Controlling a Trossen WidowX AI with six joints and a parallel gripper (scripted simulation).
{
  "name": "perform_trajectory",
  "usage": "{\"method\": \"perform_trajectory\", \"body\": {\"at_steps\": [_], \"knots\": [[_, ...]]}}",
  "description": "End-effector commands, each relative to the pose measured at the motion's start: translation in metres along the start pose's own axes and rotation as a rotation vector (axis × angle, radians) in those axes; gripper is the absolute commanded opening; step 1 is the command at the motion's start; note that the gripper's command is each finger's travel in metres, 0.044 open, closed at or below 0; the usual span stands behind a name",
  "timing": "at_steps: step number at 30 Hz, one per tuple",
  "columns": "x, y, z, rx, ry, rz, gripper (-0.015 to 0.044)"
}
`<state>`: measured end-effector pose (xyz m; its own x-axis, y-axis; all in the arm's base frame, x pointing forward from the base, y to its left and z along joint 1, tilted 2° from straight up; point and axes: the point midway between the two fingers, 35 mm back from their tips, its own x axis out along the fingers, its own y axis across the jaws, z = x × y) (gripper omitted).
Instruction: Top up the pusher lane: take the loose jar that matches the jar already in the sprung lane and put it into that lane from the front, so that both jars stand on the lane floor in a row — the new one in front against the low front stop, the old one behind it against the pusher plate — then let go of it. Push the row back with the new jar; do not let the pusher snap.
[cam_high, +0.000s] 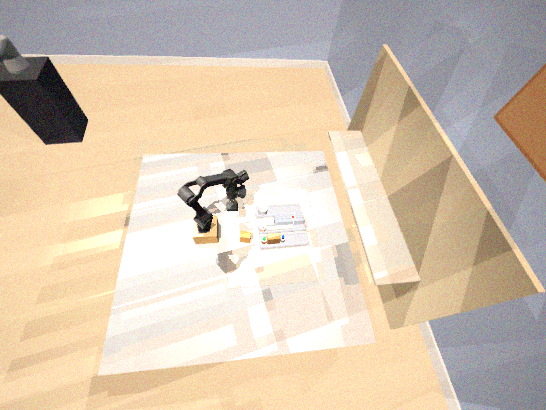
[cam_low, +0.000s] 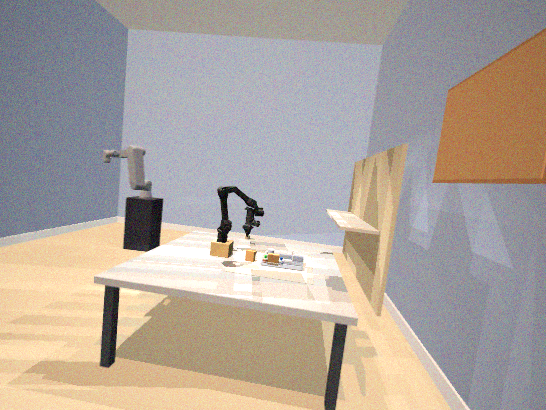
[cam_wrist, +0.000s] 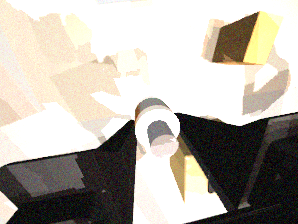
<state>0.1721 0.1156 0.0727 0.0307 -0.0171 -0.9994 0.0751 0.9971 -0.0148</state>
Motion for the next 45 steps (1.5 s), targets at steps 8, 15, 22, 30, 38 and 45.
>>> {"method": "perform_trajectory", "body": {"at_steps": [8, 15, 22, 30, 38, 45], "knots": [[0.007, -0.017, 0.042, -0.004, -0.010, 0.009, 0.0000], [0.015, -0.037, 0.067, -0.008, -0.012, 0.008, 0.0000], [0.024, -0.061, 0.090, -0.012, -0.014, 0.006, 0.0000], [0.034, -0.092, 0.112, -0.020, -0.018, 0.000, 0.0000], [0.044, -0.120, 0.126, -0.019, -0.018, -0.001, 0.0000], [0.058, -0.120, 0.127, -0.019, -0.018, -0.001, 0.0000]]}}
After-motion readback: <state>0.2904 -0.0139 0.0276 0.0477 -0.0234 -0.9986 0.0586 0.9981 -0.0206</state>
